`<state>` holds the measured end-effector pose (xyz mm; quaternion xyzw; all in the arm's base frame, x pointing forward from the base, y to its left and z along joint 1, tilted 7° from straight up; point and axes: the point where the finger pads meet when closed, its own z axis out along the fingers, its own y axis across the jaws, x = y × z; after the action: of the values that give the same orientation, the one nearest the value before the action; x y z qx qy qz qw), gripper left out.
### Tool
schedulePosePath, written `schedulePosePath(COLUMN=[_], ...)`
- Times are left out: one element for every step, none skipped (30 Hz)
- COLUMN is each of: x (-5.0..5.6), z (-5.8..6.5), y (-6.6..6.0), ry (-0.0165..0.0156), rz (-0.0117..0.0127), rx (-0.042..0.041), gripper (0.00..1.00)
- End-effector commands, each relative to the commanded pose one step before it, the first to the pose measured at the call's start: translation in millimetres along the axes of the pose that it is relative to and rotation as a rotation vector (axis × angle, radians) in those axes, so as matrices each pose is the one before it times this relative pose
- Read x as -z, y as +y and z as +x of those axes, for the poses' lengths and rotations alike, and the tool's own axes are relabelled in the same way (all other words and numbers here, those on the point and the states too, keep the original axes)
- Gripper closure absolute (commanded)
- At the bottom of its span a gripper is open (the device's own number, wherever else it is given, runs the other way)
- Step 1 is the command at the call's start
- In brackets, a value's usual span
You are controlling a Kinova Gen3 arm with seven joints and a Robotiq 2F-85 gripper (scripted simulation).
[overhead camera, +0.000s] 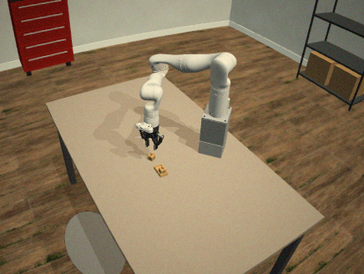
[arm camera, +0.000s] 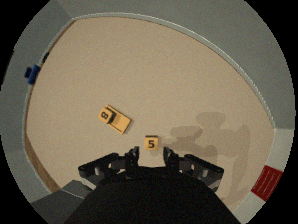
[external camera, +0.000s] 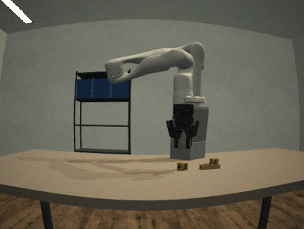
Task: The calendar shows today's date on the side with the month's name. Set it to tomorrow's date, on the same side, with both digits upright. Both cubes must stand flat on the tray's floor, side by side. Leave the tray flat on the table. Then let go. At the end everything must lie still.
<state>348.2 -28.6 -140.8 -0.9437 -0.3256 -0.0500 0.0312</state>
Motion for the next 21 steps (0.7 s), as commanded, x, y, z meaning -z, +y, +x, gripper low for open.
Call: schedulePosePath(x=[0.37, -0.35, -0.48, -0.56, -0.58, -0.52, -0.39, -0.2, 0.0, 0.0, 0.02, 0.23, 0.42, 0.55, 0.61, 0.59, 0.5, 0.37, 0.22, 0.09, 0.01], z=[0.2, -0.09, -0.11, -0.11, -0.08, -0.01, 0.07, 0.17, 0.0, 0.0, 0.27, 0.35, 0.4, 0.42, 0.4, 0.35, 0.28, 0.19, 0.11, 0.05, 0.01], y=[0.85, 0.11, 0.15, 0.18, 0.19, 0.18, 0.15, 0.09, 0.0, 0.0, 0.02, -0.05, -0.12, -0.17, -0.2, -0.2, -0.17, -0.13, -0.08, -0.03, -0.01], ry=[-0.00512, -0.00757, -0.01107, -0.01452, -0.01764, -0.02022, -0.02209, -0.02315, 0.0, 0.0, -0.02336, -0.02272, -0.02129, -0.01917, -0.01648, -0.01339, -0.01011, -0.00686, -0.00392, -0.0016, -0.00025], rz=[-0.00175, 0.00041, 0.00055, 0.00063, 0.00064, 0.00056, 0.0004, 0.00018, 0.0, 0.0, -0.00005, -0.00028, -0.00046, -0.00058, -0.00062, -0.00058, -0.00049, -0.00036, -0.00021, -0.00009, -0.00001], rx=[0.00063, -0.00003, -0.00004, -0.00005, -0.00005, -0.00005, -0.00005, -0.00005, 0.0, 0.0, -0.00005, -0.00004, -0.00004, -0.00004, -0.00004, -0.00003, -0.00002, -0.00002, -0.00001, 0.0, 0.0], gripper=[0.54, 0.54, 0.54, 0.54, 0.54, 0.54, 0.54, 0.54, 0.54, 0.54, 0.54, 0.54, 0.54, 0.54, 0.54, 0.54, 0.54, 0.54, 0.54, 0.54, 0.54])
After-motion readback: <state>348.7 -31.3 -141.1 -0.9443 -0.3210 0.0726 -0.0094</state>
